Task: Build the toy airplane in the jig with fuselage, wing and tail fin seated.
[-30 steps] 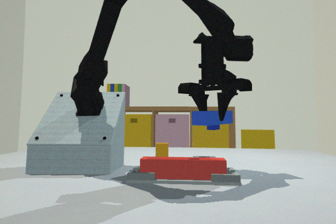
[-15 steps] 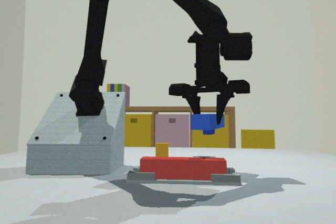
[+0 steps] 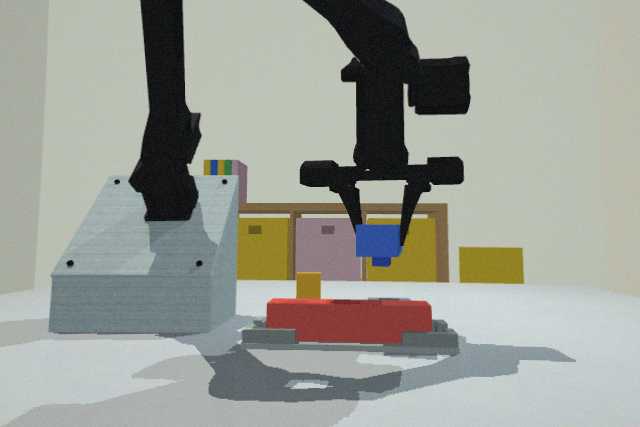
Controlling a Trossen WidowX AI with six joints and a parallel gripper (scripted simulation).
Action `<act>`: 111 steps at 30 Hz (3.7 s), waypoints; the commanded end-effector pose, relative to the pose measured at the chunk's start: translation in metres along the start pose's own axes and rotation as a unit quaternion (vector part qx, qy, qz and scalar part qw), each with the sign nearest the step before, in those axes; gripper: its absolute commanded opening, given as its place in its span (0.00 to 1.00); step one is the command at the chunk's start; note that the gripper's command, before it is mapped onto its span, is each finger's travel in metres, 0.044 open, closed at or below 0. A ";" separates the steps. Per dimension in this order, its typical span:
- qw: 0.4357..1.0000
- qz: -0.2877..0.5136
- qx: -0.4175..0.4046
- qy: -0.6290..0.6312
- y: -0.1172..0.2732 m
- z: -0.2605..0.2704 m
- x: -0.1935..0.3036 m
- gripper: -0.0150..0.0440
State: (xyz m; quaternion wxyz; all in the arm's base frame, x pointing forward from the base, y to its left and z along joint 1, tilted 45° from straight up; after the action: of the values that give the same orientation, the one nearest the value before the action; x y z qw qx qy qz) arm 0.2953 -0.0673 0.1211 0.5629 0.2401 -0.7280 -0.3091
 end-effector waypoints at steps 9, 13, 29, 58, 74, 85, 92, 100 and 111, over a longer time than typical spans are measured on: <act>0.998 0.010 -0.002 0.061 -0.005 0.010 0.018 0.43; 0.998 0.010 -0.002 0.061 -0.005 0.009 0.019 0.58; 0.998 0.010 -0.002 0.060 -0.006 0.009 0.019 0.58; 0.998 0.011 -0.002 0.061 -0.045 0.010 0.021 0.58; 0.998 0.011 -0.002 0.061 -0.046 0.010 0.020 0.58; 0.998 0.011 -0.002 0.061 -0.046 0.010 0.020 0.58; 0.998 0.011 -0.002 0.061 -0.046 0.010 0.020 0.58; 0.998 0.011 0.001 0.059 -0.044 0.009 0.020 0.57; 0.998 0.011 0.001 0.059 -0.044 0.009 0.020 0.32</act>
State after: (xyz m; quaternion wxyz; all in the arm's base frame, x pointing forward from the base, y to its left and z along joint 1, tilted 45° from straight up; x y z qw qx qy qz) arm 0.2816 -0.1099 0.1010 0.6083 0.2499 -0.6964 -0.2873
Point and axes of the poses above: the point midway between the two fingers, 35 mm back from their tips, its own y axis back along the fingers, its own z axis across the jaws, x = y × z, the point moved 6 cm from there along y, back along the fingers, and after that the axes turned 5 degrees about -y, right-handed, at the moved point
